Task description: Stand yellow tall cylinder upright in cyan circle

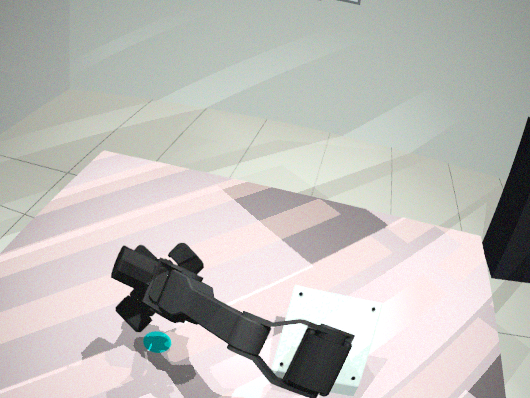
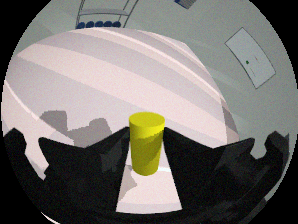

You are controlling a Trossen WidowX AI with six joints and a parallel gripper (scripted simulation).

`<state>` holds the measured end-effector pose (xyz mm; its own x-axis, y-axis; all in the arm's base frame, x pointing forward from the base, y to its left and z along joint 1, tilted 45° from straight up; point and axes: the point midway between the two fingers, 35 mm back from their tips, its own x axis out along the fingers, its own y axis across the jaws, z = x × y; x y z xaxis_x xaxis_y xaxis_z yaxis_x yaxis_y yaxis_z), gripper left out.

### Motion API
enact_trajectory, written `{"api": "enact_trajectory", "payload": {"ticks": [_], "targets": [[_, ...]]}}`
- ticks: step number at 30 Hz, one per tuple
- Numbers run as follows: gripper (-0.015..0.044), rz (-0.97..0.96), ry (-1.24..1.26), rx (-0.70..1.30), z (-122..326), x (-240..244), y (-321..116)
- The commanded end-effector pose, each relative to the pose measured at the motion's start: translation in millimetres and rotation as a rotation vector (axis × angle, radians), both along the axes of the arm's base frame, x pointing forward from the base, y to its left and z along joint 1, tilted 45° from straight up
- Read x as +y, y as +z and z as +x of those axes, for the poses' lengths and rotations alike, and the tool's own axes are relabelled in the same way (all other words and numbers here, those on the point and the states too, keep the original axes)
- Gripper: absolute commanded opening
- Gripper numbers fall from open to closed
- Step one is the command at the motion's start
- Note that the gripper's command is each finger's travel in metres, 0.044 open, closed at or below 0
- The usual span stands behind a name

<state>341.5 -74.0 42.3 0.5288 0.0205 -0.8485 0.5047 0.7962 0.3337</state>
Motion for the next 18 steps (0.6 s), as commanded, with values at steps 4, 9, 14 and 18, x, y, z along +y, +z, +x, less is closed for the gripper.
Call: {"api": "enact_trajectory", "payload": {"ticks": [4, 9, 14, 18], "targets": [[0.0105, -0.02, -0.027, -0.035, -0.9, 0.6, 2.3], [0.0105, -0.032, -0.045, -0.062, -1.0, 1.0, 3.5], [0.0105, -0.043, -0.063, -0.09, -1.3, 1.5, 4.9], [0.0105, -0.051, -0.078, -0.112, -1.7, 1.8, 6.1]]}}
